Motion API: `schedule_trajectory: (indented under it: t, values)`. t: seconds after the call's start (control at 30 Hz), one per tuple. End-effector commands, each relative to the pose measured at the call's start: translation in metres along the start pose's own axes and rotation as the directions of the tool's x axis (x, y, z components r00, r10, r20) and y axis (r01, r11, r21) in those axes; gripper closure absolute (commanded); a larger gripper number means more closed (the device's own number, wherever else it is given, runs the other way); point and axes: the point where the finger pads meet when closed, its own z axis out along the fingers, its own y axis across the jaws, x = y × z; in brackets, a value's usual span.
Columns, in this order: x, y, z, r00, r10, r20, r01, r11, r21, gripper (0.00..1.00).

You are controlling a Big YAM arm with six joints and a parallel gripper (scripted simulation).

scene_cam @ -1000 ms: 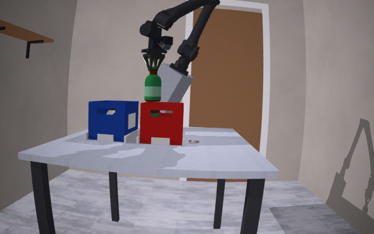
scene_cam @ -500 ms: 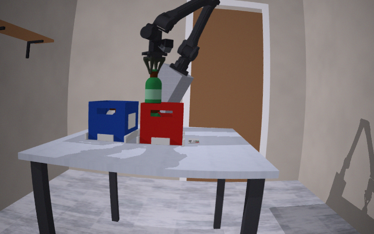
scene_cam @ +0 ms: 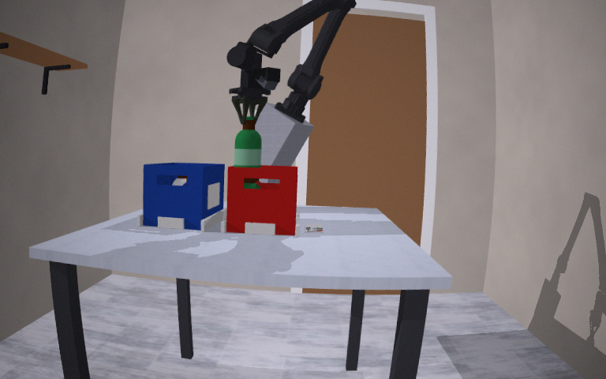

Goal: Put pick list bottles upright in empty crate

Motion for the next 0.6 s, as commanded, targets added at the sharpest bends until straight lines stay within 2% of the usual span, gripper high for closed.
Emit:
schedule_trajectory:
  t: [0.0, 0.07, 0.2, 0.23, 0.33, 0.47, 0.53, 0.57]
  values:
    - [-0.02, -0.01, -0.005, 1.0, -0.023, 0.022, 0.022, 0.999, 0.037, 1.0]
    - [-0.011, -0.006, 0.006, 1.0, -0.008, 0.01, 0.008, 1.0, 0.017, 1.0]
    - [-0.004, -0.007, 0.007, 1.0, 0.005, 0.009, -0.005, 1.0, 0.017, 1.0]
    - [-0.023, -0.02, -0.016, 0.999, -0.022, 0.039, 0.02, 0.997, 0.071, 1.0]
    - [-0.029, -0.013, -0.007, 0.999, -0.038, 0.036, 0.036, 0.998, 0.058, 1.0]
    - [-0.009, -0.007, 0.016, 1.0, -0.003, 0.009, 0.003, 1.0, 0.018, 1.0]
    - [-0.003, -0.009, 0.016, 1.0, 0.01, 0.012, -0.01, 1.0, 0.019, 1.0]
    - [-0.008, -0.01, 0.013, 1.0, 0.0, 0.015, -0.001, 1.0, 0.029, 1.0]
